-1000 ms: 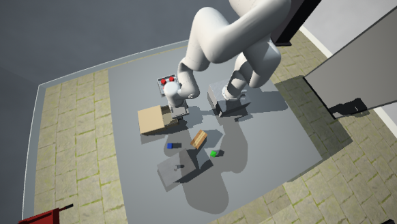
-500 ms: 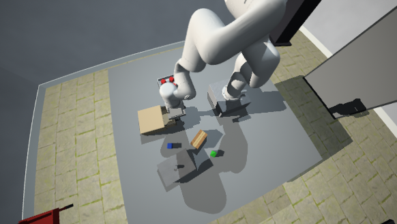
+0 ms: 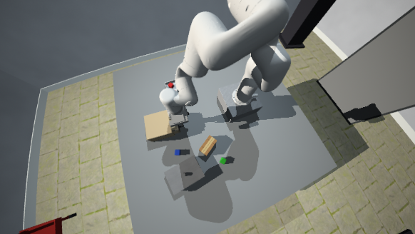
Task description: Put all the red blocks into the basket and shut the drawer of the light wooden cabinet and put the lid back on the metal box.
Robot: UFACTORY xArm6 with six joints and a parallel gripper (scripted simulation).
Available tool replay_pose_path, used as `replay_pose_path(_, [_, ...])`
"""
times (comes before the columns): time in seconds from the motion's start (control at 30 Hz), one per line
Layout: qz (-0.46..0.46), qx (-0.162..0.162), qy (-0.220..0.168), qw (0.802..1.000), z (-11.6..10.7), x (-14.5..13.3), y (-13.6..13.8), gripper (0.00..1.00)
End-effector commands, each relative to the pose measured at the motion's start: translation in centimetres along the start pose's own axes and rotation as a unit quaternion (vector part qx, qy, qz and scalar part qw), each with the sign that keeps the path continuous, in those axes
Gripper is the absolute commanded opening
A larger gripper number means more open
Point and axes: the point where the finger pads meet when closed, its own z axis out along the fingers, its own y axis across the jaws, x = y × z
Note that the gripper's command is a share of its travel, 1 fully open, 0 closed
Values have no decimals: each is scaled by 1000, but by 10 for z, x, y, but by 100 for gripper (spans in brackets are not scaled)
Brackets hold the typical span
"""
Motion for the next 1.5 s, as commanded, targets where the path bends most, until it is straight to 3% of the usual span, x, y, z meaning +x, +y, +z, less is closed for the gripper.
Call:
replay_pose_path(0.0, [0, -2, 0, 1000, -1, 0, 10, 0])
replay_pose_path(0.67, [0, -2, 0, 1000, -1, 0, 39, 0])
replay_pose_path(1.47, [0, -2, 0, 1000, -1, 0, 42, 0])
